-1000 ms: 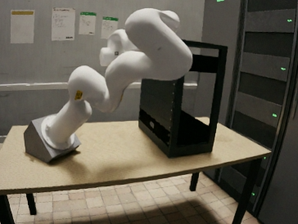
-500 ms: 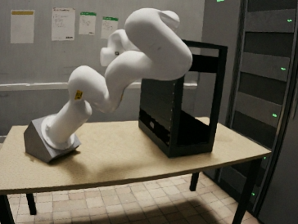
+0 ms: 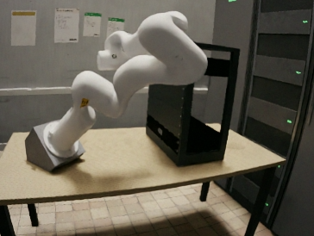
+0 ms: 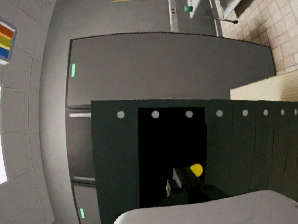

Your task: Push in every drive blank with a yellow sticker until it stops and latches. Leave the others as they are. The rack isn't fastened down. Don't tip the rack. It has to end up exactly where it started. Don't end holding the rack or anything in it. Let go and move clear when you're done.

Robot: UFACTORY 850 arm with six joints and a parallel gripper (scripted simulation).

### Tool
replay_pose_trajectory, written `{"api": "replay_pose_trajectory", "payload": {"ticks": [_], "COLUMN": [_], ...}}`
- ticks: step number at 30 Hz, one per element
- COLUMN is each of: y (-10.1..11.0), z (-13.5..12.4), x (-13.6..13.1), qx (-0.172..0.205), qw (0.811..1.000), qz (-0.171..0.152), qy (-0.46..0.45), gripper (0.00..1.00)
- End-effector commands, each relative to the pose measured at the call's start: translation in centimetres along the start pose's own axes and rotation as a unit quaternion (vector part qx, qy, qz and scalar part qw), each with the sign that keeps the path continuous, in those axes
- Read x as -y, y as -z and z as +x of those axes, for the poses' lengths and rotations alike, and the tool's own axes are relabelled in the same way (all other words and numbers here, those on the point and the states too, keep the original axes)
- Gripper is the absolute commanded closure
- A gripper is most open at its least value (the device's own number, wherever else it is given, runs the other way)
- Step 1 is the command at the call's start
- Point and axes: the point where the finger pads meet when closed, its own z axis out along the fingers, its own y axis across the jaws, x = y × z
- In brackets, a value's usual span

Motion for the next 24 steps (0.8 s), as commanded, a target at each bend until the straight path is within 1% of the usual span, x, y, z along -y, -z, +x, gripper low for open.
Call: {"api": "replay_pose_trajectory", "payload": {"ticks": [1, 5, 7, 11, 24], "y": [3.2, 4.8, 4.8, 5.5, 6.1], "z": [0.0, 0.0, 0.0, 0.0, 0.0], "x": [0.1, 0.1, 0.1, 0.1, 0.2], "qx": [-0.002, -0.002, -0.002, -0.002, -0.002], "qw": [1.0, 1.0, 1.0, 1.0, 1.0], "qz": [-0.003, -0.003, -0.003, -0.003, -0.003], "qy": [-0.001, -0.001, -0.001, -0.001, -0.001], "gripper": [1.0, 1.0, 1.0, 1.0, 1.0]}}
